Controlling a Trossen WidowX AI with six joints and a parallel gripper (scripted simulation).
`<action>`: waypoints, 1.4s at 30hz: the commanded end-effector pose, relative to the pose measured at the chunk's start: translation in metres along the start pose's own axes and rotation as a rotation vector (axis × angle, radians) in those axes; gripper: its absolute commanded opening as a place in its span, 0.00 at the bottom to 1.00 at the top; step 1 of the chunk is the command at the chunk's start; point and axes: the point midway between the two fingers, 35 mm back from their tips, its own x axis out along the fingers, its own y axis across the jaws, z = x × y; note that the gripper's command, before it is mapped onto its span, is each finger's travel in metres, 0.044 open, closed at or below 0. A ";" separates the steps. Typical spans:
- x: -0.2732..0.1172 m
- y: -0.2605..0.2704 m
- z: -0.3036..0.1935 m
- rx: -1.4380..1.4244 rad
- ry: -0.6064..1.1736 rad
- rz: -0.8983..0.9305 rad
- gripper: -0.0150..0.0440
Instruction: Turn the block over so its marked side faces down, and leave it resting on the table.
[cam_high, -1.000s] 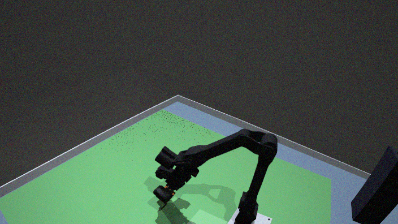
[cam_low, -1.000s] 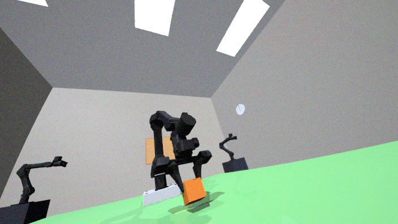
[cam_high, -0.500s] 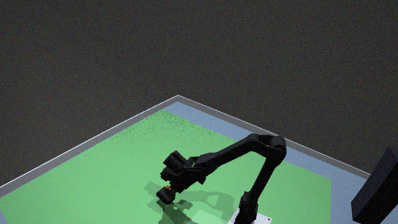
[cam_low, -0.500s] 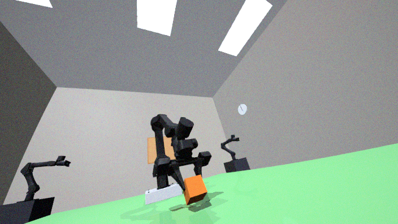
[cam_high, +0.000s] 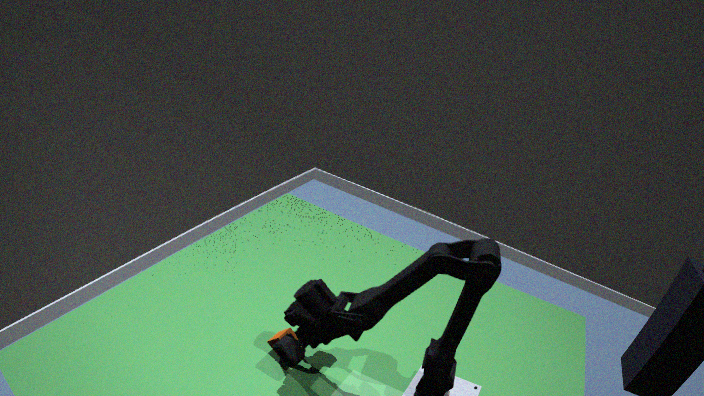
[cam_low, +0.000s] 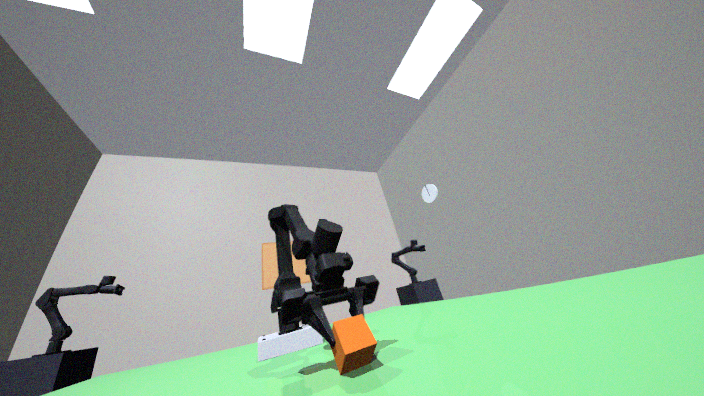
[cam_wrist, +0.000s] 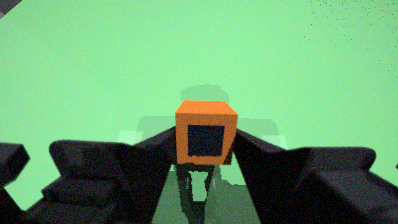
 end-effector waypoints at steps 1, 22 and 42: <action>0.007 0.000 -0.005 -0.008 -0.054 -0.006 0.25; 0.001 -0.004 -0.019 -0.002 -0.352 -0.008 0.25; -0.002 -0.004 -0.018 -0.002 -0.392 -0.008 0.25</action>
